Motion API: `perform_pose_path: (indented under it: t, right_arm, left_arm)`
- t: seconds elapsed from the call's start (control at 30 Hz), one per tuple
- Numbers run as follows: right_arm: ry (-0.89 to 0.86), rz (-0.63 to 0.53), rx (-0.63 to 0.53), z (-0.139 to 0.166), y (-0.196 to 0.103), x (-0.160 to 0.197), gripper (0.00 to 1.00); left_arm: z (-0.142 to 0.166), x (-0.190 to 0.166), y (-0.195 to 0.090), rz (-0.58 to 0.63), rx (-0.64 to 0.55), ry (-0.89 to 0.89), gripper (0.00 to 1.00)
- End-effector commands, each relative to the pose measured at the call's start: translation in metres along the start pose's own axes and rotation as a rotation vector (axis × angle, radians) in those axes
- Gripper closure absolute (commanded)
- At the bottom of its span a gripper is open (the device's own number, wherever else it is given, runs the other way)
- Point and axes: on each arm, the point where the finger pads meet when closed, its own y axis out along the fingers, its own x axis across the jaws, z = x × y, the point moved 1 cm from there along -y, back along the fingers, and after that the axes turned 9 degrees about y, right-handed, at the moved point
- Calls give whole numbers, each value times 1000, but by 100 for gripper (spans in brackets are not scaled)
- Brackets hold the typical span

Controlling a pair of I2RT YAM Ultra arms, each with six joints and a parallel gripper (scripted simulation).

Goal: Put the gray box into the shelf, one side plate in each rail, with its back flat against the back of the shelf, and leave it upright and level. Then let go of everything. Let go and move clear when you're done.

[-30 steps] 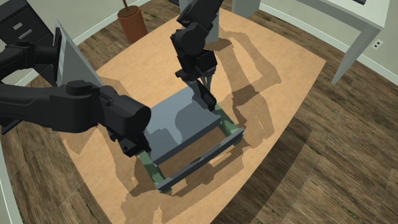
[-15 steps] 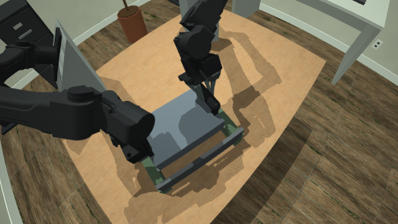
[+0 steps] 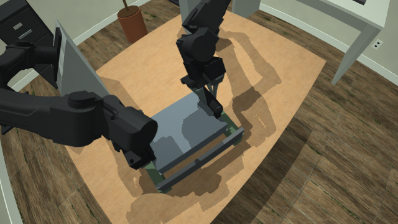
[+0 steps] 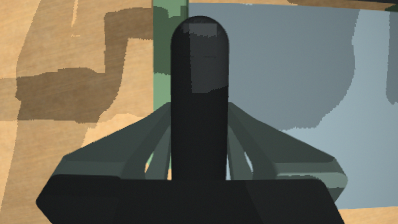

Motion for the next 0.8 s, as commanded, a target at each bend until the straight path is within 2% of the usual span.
perform_pose_path:
  t: [0.0,0.03,0.07,0.1,0.17,0.23,0.33,0.4,0.5,0.57,0.67,0.73,0.77]
  right_arm:
    - [44,-64,-93,-34,-49,8,86]
    - [9,-35,-70,-20,-32,18,86]
    - [36,-50,-99,-32,-43,14,86]
    - [58,-67,-110,-38,-49,12,86]
    - [58,-67,-110,-38,-49,12,86]
    - [6,-39,-84,-29,-38,16,86]
    - [20,-58,-83,-36,-43,15,86]
    - [17,-51,-88,-38,-42,16,86]
    - [24,-61,-87,-43,-45,15,86]
    - [21,-55,-83,-43,-43,17,86]
    - [49,-68,-100,-52,-49,16,86]
    - [49,-68,-100,-52,-49,16,86]
    - [20,-42,-82,-46,-41,17,86]
  left_arm:
    - [-54,11,-31,-17,-86,-33,86]
    - [-51,7,-29,-20,-85,-31,86]
    - [-41,-2,-25,-21,-78,-17,86]
    - [-54,5,-30,-18,-99,-55,86]
    - [-54,5,-30,-18,-99,-55,86]
    - [-41,-4,-23,-15,-75,-13,86]
    - [-58,9,-27,-13,-83,-27,86]
    - [-44,-4,-18,-13,-70,0,86]
    - [-61,7,-24,-10,-83,-23,86]
    - [-51,-2,-17,-12,-69,1,86]
    - [-70,9,-23,-12,-94,-46,86]
    - [-70,9,-23,-12,-94,-46,86]
    - [-58,0,-16,-10,-71,-7,86]
